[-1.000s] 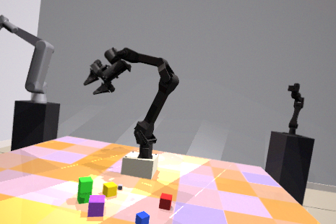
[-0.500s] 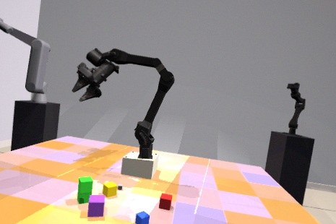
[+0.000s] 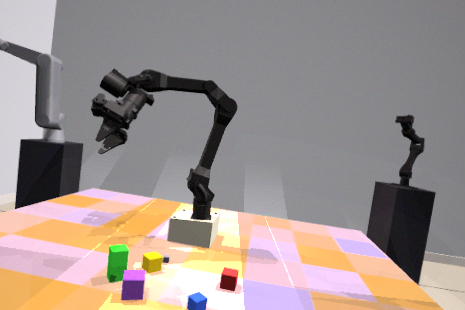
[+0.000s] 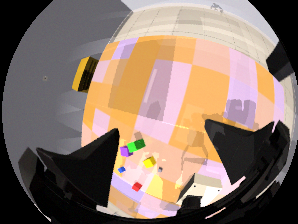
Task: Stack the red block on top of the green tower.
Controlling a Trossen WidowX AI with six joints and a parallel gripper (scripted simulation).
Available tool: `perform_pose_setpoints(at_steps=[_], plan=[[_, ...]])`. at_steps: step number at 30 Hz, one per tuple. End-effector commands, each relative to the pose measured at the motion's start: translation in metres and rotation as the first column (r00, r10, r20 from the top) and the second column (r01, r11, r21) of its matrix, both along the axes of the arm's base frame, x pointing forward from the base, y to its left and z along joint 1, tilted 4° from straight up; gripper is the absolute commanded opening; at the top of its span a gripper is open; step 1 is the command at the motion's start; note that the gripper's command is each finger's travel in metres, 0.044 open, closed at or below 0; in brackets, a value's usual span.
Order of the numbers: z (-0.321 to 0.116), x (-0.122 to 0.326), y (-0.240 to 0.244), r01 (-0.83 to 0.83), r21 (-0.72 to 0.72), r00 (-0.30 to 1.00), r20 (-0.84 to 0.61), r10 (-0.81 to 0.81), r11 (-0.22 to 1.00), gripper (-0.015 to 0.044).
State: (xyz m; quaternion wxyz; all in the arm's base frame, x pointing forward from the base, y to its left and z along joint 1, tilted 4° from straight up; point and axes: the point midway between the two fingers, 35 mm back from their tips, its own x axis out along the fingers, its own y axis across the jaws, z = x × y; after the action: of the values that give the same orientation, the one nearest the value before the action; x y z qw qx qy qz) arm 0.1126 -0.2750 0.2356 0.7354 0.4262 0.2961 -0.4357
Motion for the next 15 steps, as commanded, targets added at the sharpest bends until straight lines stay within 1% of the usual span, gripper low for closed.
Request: perform_pose_setpoints(at_steps=[1, 15], plan=[[-0.014, 0.028, 0.012, -0.110, 0.037, 0.994, -0.017, 0.111, 0.993, 0.0440], [-0.054, 0.106, 0.061, -0.321, 0.165, 0.937, -0.089, 0.338, 0.933, 0.0440]])
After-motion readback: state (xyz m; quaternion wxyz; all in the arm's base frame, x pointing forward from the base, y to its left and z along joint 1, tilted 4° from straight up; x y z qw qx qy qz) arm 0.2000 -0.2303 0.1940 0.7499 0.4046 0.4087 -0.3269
